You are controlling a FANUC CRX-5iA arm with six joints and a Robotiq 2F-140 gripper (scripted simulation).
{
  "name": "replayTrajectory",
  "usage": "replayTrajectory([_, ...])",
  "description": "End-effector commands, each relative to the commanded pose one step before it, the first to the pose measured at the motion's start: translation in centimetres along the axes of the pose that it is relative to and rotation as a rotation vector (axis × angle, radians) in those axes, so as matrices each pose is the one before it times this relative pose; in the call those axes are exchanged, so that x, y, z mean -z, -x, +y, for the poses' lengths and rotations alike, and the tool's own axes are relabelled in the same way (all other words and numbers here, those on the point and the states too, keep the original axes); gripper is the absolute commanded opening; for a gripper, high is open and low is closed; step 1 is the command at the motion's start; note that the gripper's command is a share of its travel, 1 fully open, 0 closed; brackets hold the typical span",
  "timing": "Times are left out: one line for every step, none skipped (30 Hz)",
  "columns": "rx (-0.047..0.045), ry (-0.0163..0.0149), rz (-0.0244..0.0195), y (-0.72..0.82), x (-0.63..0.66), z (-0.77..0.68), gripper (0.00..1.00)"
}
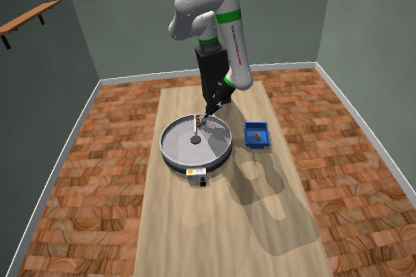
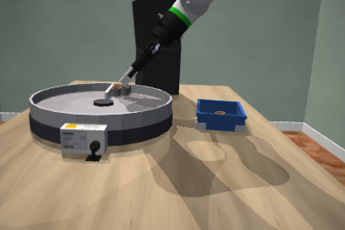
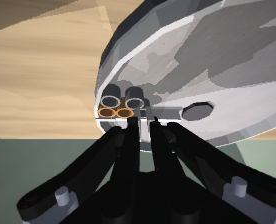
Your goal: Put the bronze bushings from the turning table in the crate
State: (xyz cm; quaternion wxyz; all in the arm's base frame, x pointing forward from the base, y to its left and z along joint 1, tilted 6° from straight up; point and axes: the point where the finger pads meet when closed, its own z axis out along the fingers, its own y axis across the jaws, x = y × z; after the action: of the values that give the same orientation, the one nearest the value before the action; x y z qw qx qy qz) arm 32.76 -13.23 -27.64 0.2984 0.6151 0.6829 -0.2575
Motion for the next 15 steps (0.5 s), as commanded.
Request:
replayTrajectory([-0.00005,0.00007,0.0,0.002,0.004,0.006,0.06])
replayTrajectory([0.0,0.0,0.0,-0.003,-0.003,0.0,0.06])
replayTrajectory([0.0,0.0,0.0,-0.014,-0.017,0.0,0.06])
replayTrajectory([0.0,0.0,0.0,-0.029,-0.035,0.0,0.06])
replayTrajectory([0.0,0.0,0.0,-0.041,-0.049,-0.001,0.06])
replayTrajectory([0.0,0.0,0.0,-0.046,-0.055,-0.001,0.06])
replayTrajectory([0.0,0.0,0.0,-0.041,-0.05,-0.001,0.06])
replayTrajectory([0.0,0.0,0.0,-0.03,-0.035,-0.001,0.06])
replayTrajectory([0.0,0.0,0.0,-0.014,-0.017,0.0,0.06])
replayTrajectory([0.0,0.0,0.0,-0.003,-0.003,0.0,0.06])
replayTrajectory([0.0,0.0,0.0,0.0,0.0,0.0,0.06])
replayTrajectory([0.0,0.0,0.0,0.0,0.0,0.0,0.06])
replayTrajectory([0.0,0.0,0.0,0.0,0.0,0.0,0.06])
replayTrajectory([0.0,0.0,0.0,0.0,0.0,0.0,0.06])
replayTrajectory([0.0,0.0,0.0,0.0,0.0,0.0,0.06])
